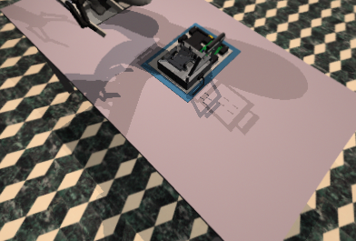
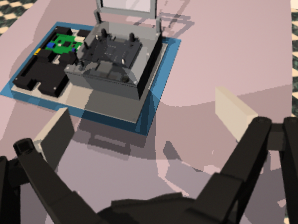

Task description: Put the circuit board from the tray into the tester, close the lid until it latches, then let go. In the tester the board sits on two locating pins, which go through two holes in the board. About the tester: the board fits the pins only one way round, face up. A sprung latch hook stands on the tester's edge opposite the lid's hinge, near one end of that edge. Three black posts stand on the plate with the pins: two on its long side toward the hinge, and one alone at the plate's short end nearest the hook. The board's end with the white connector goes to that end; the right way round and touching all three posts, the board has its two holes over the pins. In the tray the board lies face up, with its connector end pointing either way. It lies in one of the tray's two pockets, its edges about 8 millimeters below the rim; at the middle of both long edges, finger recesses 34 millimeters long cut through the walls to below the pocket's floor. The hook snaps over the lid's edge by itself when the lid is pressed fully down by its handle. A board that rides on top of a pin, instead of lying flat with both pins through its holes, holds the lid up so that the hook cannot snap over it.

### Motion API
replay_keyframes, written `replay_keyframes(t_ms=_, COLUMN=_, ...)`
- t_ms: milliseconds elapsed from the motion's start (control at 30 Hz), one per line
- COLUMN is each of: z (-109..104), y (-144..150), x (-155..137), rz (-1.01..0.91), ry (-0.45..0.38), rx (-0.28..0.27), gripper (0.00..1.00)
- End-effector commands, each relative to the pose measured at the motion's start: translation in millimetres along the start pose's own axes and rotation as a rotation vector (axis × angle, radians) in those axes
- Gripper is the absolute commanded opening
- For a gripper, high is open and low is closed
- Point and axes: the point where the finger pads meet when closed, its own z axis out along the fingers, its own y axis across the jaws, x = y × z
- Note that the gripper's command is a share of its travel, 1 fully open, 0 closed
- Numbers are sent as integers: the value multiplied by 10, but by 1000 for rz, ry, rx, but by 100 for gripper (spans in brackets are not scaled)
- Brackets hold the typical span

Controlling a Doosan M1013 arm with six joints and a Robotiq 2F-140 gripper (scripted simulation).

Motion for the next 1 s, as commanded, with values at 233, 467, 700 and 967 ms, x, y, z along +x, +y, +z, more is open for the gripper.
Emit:
replay_keyframes(t_ms=233, z=0, y=0, x=1, rz=0, ry=0, rx=0, gripper=100)
replay_keyframes(t_ms=467, z=0, y=0, x=1, rz=0, ry=0, rx=0, gripper=100)
replay_keyframes(t_ms=700, z=-8, y=0, x=11, rz=0, ry=0, rx=0, gripper=100)
replay_keyframes(t_ms=967, z=-100, y=1, x=141, rz=0, ry=0, rx=0, gripper=100)
